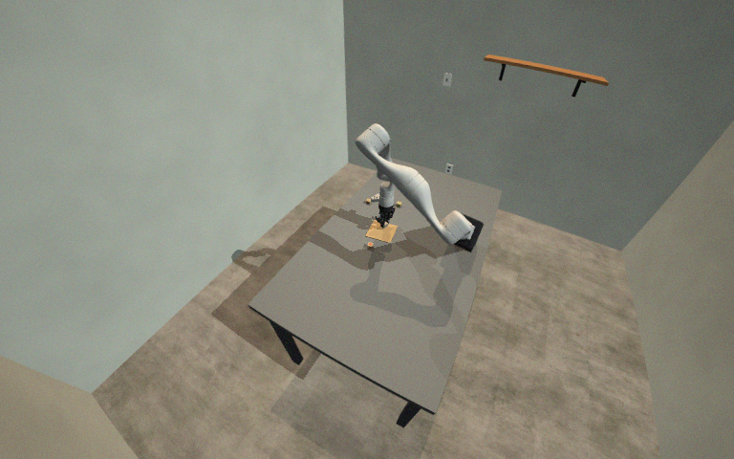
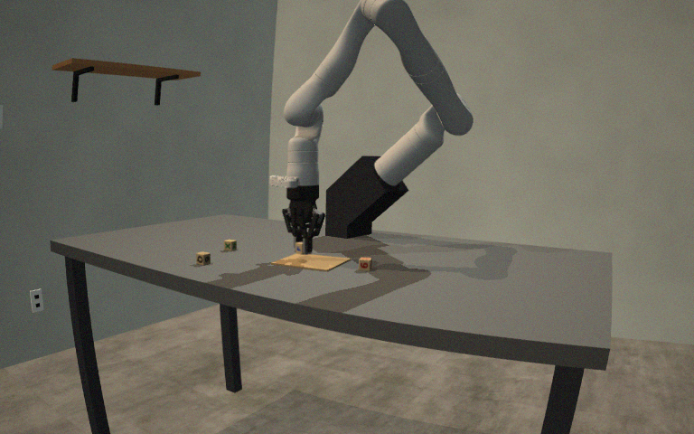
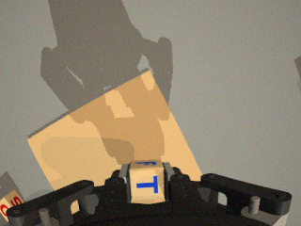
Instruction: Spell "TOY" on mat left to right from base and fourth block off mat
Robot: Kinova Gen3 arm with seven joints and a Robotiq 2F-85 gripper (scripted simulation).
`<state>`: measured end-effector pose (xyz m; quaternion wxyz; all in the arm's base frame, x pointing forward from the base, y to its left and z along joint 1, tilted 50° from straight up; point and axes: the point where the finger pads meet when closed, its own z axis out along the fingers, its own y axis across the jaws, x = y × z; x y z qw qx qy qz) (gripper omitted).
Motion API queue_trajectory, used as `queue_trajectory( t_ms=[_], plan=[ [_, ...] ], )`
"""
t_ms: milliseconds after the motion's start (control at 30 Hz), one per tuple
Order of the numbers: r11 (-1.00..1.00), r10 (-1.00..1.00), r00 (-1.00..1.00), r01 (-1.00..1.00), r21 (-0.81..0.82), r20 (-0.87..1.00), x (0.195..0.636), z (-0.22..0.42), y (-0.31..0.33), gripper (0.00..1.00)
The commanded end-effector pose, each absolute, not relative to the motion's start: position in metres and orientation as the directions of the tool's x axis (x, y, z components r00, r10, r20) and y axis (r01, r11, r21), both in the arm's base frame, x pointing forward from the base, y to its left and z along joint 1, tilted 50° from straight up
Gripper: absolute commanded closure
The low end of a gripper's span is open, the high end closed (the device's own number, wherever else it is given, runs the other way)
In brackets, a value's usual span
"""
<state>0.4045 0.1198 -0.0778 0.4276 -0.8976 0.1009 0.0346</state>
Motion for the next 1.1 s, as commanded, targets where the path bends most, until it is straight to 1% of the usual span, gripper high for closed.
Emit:
queue_trajectory(
  t_ms=[0,133,400,1067],
  plan=[
    [-0.619,-0.163,0.977,-0.207,-0.758,-0.135,0.410,-0.064,0.101,0.79],
    [-0.619,-0.163,0.977,-0.207,-0.758,-0.135,0.409,-0.045,0.078,0.79],
    [-0.619,-0.163,0.977,-0.207,-0.758,-0.135,0.407,-0.026,0.055,0.79],
    [-0.622,-0.149,0.981,-0.188,-0.760,-0.120,0.407,-0.023,0.053,0.79]
  ],
)
